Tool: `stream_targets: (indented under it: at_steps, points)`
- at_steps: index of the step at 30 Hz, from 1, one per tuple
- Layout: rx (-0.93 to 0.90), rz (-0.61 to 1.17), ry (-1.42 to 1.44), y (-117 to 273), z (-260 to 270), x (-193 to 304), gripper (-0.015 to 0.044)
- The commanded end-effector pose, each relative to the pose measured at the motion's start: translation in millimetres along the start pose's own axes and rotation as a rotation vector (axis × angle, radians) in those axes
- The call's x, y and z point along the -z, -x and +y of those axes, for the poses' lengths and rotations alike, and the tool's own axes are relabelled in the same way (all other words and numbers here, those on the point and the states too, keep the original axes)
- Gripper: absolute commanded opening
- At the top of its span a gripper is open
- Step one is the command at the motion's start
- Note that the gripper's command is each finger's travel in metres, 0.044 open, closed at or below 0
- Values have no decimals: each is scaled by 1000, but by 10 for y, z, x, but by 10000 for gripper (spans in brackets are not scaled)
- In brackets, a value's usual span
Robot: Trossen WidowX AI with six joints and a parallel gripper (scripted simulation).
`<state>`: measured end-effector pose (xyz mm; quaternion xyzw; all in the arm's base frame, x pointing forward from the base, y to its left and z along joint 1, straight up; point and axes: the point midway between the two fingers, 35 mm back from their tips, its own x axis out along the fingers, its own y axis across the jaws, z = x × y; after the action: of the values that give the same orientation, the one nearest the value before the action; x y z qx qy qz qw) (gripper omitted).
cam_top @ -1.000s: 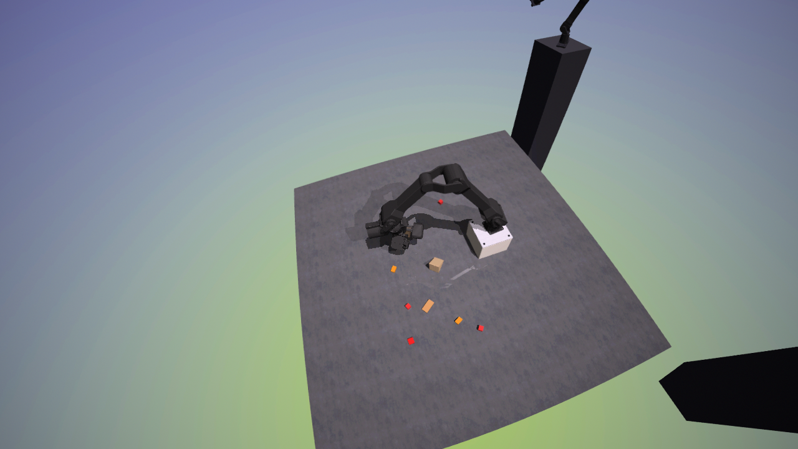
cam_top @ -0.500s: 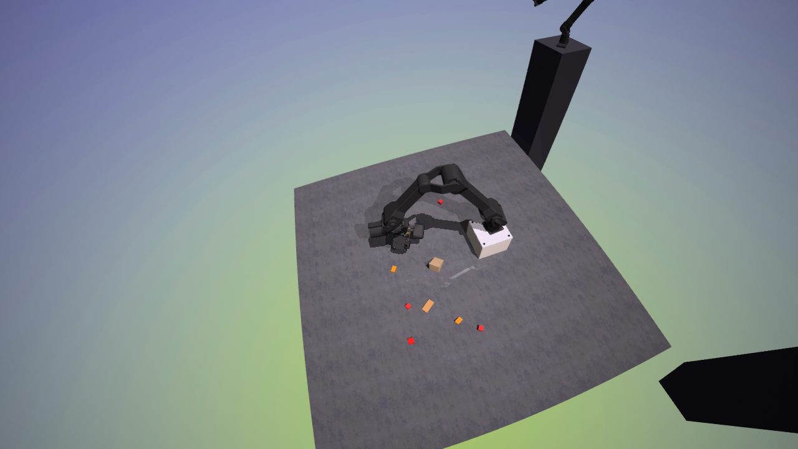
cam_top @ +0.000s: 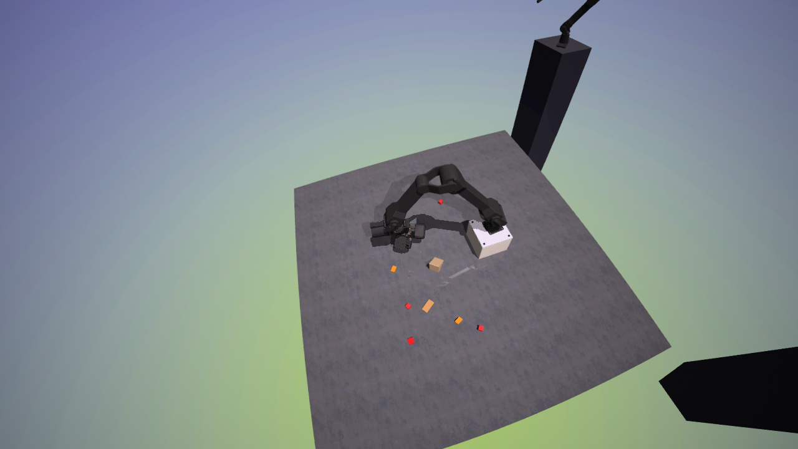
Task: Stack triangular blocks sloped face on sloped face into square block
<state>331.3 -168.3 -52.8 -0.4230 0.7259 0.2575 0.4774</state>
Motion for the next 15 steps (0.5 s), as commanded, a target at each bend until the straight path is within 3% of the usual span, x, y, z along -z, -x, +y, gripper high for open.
stream_targets:
  at_steps: [1, 6, 13, 15]
  points:
    - [2, 4, 3, -9, -2, 7, 309]
    - [2, 4, 3, -9, -2, 7, 177]
    - [2, 4, 3, -9, -2, 7, 131]
    - [2, 4, 3, -9, -2, 7, 78]
